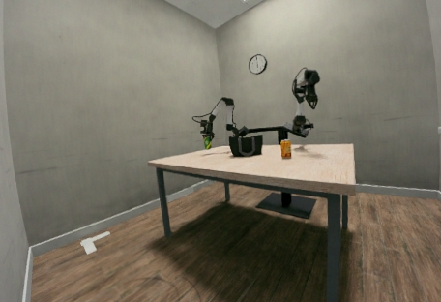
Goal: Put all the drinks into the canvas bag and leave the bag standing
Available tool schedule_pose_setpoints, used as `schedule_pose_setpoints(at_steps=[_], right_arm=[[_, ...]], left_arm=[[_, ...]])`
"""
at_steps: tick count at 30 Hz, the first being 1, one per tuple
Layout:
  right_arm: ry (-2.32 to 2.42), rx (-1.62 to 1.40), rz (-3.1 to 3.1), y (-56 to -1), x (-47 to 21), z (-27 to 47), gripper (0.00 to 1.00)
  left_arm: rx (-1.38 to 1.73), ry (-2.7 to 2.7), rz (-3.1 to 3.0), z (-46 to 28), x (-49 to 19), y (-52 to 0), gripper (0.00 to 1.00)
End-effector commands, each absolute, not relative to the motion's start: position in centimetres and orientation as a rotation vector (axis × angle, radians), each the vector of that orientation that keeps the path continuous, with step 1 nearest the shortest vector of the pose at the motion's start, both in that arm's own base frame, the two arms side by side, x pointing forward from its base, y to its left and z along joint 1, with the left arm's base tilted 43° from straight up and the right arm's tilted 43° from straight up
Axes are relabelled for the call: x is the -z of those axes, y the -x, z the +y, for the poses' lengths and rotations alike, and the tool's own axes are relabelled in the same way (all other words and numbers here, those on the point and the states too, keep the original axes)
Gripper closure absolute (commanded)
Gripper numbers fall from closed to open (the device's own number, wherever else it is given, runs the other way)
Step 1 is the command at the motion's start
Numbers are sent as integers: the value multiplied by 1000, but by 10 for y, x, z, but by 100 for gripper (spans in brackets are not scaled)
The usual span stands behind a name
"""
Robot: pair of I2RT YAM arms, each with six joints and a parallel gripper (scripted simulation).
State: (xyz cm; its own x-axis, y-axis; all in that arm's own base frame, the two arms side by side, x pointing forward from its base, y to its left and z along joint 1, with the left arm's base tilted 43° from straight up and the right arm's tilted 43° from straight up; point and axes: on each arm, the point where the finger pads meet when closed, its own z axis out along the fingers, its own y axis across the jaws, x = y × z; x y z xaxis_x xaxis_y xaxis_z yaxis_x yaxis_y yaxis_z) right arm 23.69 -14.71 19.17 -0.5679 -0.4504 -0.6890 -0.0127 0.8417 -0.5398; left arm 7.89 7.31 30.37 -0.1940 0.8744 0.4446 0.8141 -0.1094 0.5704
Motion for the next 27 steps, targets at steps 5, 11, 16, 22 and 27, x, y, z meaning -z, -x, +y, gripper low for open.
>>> schedule_pose_setpoints(at_steps=[5, 11, 16, 22, 27], right_arm=[[379, 666, 1990, -244, -229, -142, 30], [373, 647, 2017, -242, -212, -142, 30], [367, 643, 2031, -241, -206, -144, 30], [380, 655, 2001, -244, -219, -141, 30], [369, 636, 2039, -230, -224, -135, 30]], left_arm=[[-1222, -1929, 2036, 70, -308, -75, 14], [-1222, -1929, 2036, 70, -308, -75, 14], [-1222, -1929, 2036, 70, -308, -75, 14], [-1222, -1929, 2036, 70, -308, -75, 14], [-1222, -1929, 2036, 70, -308, -75, 14]])
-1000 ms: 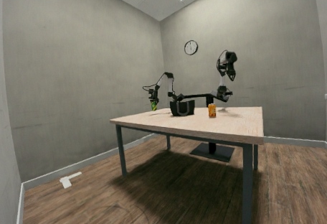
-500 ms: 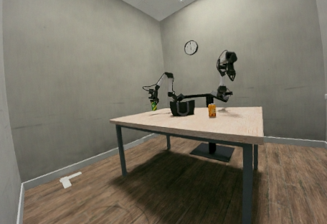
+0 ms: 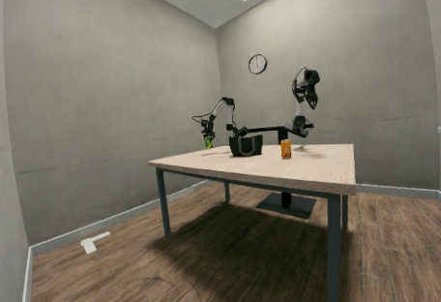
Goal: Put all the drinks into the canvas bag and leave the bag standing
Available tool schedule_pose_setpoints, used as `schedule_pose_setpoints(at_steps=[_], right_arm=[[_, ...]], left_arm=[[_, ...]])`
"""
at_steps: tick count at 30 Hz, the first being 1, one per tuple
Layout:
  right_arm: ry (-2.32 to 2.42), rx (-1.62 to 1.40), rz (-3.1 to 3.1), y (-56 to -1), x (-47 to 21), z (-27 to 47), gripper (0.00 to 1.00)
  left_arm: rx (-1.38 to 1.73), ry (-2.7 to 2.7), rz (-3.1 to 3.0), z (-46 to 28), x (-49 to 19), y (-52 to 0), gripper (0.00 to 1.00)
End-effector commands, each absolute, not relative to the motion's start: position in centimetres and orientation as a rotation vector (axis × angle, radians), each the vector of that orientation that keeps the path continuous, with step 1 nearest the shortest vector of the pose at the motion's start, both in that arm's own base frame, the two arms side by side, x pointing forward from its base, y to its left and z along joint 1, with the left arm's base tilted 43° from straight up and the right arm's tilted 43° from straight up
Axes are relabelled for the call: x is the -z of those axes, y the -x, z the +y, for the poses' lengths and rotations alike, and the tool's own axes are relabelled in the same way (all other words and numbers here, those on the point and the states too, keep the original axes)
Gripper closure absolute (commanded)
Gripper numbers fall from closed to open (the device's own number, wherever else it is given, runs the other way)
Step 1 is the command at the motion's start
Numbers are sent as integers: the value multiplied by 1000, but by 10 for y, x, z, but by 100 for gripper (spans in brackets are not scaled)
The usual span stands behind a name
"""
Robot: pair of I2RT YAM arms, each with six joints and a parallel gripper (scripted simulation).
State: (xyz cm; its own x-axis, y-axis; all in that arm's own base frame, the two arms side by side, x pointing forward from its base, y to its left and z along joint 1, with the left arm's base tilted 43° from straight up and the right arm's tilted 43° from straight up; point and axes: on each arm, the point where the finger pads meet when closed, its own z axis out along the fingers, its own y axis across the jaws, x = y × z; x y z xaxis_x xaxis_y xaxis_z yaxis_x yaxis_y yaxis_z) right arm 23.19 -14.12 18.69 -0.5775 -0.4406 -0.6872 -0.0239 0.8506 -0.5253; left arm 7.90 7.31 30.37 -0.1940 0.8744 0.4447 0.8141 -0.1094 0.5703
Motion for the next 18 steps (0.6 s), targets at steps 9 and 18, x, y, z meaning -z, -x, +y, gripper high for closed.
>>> schedule_pose_setpoints(at_steps=[9, 18], right_arm=[[374, 637, 2029, -221, -241, -126, 30], [382, 676, 1990, -215, -262, -122, 30]], left_arm=[[-1222, -1929, 2036, 70, -308, -75, 14], [-1222, -1929, 2036, 70, -308, -75, 14]])
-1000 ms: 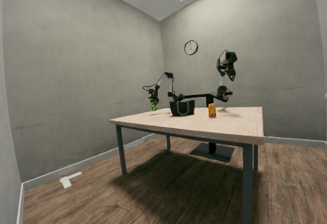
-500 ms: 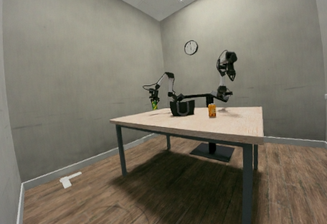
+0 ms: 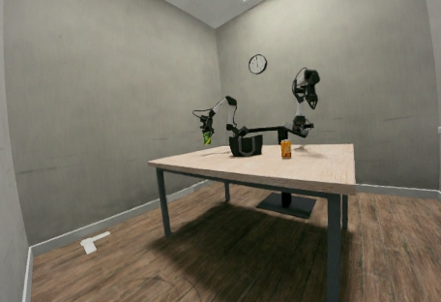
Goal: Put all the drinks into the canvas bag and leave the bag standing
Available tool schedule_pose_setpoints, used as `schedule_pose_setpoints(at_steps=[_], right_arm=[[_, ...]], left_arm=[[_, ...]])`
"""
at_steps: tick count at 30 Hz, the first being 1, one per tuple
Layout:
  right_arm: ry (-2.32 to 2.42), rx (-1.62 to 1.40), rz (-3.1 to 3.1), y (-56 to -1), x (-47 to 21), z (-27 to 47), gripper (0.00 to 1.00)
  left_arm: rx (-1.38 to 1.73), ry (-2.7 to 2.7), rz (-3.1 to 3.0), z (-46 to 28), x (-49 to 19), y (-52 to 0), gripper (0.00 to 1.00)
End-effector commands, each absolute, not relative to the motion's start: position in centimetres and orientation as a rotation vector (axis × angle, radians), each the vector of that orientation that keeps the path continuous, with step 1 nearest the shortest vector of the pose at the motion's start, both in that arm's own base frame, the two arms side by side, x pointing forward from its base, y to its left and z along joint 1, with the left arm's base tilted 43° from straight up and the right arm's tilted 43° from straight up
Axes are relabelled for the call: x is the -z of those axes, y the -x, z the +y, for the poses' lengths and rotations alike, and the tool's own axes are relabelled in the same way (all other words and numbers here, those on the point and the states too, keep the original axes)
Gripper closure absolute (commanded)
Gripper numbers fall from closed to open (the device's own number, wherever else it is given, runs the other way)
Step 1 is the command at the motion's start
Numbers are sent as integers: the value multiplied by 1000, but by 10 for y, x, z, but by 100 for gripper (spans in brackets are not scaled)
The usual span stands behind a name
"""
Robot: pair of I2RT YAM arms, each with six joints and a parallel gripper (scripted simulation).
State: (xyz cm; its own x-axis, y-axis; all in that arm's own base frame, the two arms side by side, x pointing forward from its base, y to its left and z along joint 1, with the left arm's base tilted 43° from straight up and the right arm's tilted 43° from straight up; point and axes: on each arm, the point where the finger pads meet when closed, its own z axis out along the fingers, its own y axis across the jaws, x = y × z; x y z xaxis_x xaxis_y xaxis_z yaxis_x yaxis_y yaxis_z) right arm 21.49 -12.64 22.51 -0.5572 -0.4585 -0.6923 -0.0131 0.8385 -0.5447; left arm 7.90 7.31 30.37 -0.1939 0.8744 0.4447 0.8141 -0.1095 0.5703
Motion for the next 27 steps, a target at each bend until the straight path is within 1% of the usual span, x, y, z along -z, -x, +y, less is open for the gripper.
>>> schedule_pose_setpoints(at_steps=[1, 8, 10, 13, 15, 17, 21, 23, 25, 27], right_arm=[[383, 685, 1980, -216, -263, -123, 30], [390, 676, 1967, -218, -263, -119, 30], [380, 630, 2018, -218, -235, -118, 30], [387, 652, 1992, -218, -247, -118, 30], [383, 628, 2017, -218, -233, -118, 30], [385, 654, 1998, -218, -244, -120, 30], [379, 657, 1999, -217, -244, -120, 30], [374, 649, 2019, -215, -233, -122, 30], [385, 662, 1986, -217, -253, -119, 30], [392, 670, 1975, -218, -257, -118, 30]], left_arm=[[-1222, -1929, 2036, 70, -308, -75, 14], [-1222, -1929, 2036, 70, -308, -75, 14], [-1222, -1929, 2036, 70, -308, -75, 14], [-1222, -1929, 2036, 70, -308, -75, 14], [-1222, -1929, 2036, 70, -308, -75, 14], [-1222, -1929, 2036, 70, -308, -75, 14], [-1222, -1929, 2036, 70, -308, -75, 14], [-1222, -1929, 2036, 70, -308, -75, 14], [-1222, -1929, 2036, 70, -308, -75, 14], [-1222, -1929, 2036, 70, -308, -75, 14]])
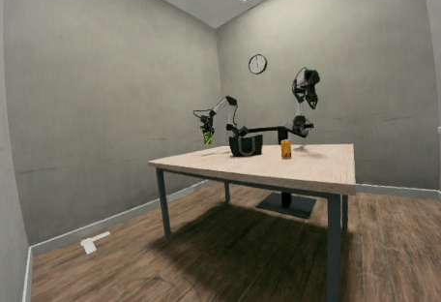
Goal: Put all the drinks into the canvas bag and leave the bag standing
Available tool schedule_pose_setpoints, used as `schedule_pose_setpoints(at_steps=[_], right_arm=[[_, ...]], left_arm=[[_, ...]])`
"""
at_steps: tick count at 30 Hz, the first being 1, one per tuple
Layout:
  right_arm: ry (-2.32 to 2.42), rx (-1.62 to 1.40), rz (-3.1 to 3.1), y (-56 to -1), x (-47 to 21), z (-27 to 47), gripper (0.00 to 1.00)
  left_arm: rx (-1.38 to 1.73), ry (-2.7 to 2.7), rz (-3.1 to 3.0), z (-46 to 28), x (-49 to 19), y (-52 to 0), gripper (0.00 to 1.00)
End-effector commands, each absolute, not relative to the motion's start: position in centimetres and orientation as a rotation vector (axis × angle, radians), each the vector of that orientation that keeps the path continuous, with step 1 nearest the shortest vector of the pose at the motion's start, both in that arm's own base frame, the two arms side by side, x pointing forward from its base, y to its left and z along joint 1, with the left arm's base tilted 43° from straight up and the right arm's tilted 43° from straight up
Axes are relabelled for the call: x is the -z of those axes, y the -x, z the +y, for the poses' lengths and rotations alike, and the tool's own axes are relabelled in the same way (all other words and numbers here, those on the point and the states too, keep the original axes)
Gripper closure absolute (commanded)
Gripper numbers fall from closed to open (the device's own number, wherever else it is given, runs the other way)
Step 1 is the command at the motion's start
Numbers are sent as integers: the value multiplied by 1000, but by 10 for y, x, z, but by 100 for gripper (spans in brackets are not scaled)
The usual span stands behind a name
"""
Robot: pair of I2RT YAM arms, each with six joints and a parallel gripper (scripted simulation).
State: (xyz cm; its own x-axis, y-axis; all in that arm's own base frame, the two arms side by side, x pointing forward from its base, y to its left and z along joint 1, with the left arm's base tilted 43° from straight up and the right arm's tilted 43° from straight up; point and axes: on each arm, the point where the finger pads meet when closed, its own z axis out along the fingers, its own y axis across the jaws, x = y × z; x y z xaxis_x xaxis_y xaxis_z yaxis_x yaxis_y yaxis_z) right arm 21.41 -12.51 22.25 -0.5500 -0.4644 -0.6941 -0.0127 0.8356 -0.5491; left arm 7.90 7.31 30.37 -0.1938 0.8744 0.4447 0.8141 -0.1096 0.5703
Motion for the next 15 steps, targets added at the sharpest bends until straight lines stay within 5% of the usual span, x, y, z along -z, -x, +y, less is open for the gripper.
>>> schedule_pose_setpoints(at_steps=[1, 15], right_arm=[[382, 638, 2025, -210, -250, -114, 30], [378, 644, 2023, -194, -275, -101, 30]], left_arm=[[-1222, -1929, 2036, 70, -308, -75, 14], [-1222, -1929, 2036, 70, -308, -75, 14]])
